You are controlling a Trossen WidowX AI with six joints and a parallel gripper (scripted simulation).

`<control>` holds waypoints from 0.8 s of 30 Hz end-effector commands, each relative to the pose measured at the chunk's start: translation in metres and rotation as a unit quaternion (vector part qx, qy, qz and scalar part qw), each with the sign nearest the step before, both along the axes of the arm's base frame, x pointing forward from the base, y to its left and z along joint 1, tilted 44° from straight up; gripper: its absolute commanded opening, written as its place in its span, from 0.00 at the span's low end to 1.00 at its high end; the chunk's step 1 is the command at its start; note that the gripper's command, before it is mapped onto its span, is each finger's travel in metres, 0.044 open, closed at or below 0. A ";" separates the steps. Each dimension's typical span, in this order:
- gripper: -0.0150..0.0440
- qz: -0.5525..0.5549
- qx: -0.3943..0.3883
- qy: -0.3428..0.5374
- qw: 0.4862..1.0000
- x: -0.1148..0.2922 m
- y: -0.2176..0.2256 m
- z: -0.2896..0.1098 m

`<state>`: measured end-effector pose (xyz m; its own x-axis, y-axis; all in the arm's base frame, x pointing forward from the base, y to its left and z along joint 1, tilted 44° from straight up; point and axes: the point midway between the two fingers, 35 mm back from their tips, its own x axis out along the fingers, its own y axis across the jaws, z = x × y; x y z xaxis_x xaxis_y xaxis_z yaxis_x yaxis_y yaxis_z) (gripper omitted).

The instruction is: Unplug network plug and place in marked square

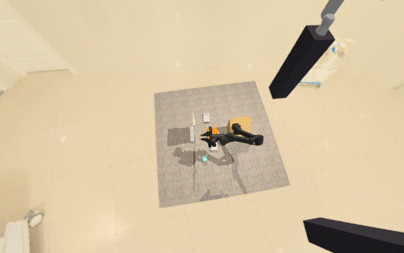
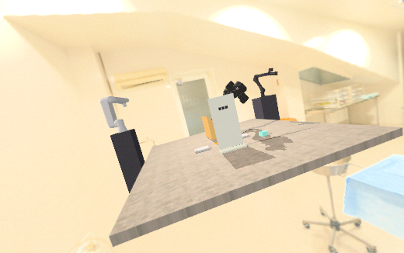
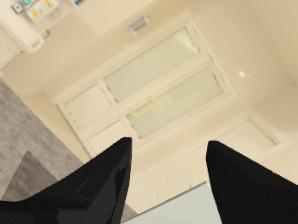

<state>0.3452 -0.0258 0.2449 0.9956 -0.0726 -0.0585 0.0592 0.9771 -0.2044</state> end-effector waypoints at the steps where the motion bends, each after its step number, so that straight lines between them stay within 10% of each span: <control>1: 0.52 -0.005 -0.038 0.016 0.999 0.006 -0.008 -0.025; 24: 0.52 -0.023 -0.241 0.096 0.966 -0.015 -0.048 -0.142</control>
<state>0.3374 -0.0694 0.1195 0.9709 -0.1703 -0.1686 0.0348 0.7964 -0.6038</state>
